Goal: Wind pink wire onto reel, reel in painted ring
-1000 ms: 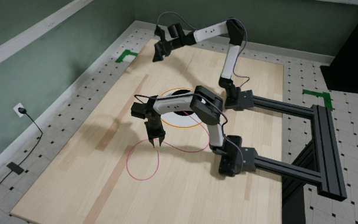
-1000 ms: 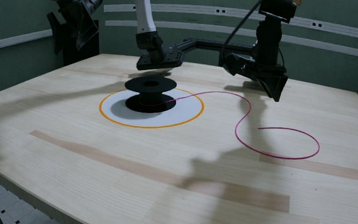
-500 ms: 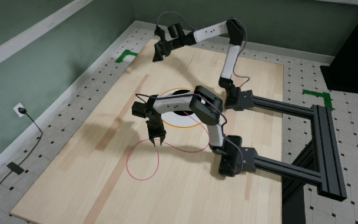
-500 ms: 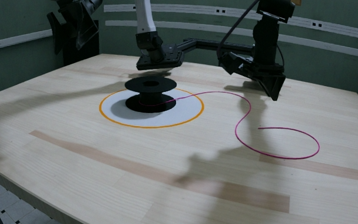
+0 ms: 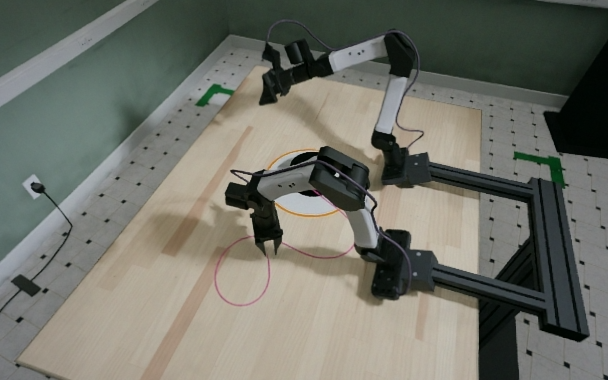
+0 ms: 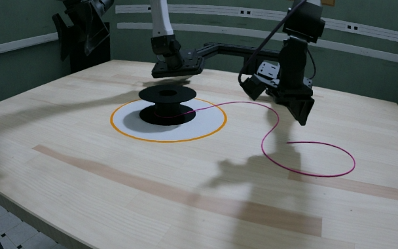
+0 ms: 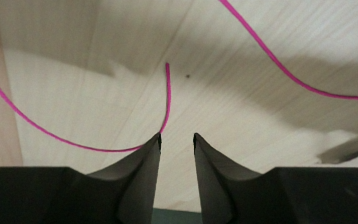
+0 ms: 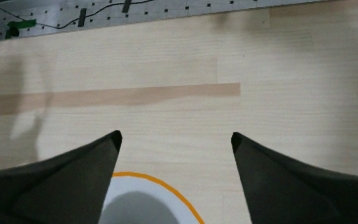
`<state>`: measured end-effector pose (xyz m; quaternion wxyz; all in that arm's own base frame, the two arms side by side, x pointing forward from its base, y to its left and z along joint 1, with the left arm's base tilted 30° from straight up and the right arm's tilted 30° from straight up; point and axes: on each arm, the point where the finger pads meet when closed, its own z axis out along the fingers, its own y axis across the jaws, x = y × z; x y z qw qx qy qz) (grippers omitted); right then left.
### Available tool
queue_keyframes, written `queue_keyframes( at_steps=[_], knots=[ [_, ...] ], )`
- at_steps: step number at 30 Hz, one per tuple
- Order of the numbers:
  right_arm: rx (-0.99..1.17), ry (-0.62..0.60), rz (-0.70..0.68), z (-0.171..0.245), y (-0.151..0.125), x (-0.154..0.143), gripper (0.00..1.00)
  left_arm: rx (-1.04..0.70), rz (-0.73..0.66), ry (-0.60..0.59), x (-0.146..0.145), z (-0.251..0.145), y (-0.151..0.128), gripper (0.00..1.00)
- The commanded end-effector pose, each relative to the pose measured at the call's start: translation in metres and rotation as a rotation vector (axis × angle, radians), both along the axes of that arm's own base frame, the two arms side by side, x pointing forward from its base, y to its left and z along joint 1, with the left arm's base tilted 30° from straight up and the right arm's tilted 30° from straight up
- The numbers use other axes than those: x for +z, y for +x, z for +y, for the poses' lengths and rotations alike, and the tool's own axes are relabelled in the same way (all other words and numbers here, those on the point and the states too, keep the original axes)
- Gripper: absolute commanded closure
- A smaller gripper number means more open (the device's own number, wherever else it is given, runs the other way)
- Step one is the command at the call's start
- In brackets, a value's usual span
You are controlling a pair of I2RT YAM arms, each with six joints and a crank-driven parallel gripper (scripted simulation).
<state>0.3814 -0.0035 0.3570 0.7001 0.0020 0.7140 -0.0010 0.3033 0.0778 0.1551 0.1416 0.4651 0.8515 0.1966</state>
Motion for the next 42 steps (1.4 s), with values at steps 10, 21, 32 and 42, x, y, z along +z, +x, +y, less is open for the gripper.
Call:
queue_keyframes(
  at_steps=[10,21,32,42],
  knots=[
    [0.004,-0.001,-0.02,0.004,0.001,0.003,0.0,-0.01,-0.034,0.003,-0.032,0.008,0.034,0.7],
    [0.004,-0.001,-0.02,0.004,0.001,0.003,0.0,-0.01,-0.034,0.003,-0.044,0.011,0.042,0.7],
    [0.004,-0.001,-0.02,0.004,0.001,0.003,0.0,-0.01,-0.034,0.003,-0.046,0.01,0.038,0.7],
    [0.004,-0.001,-0.02,0.004,0.001,0.003,0.0,-0.01,-0.034,0.003,-0.046,0.01,0.033,0.7]
  ],
)
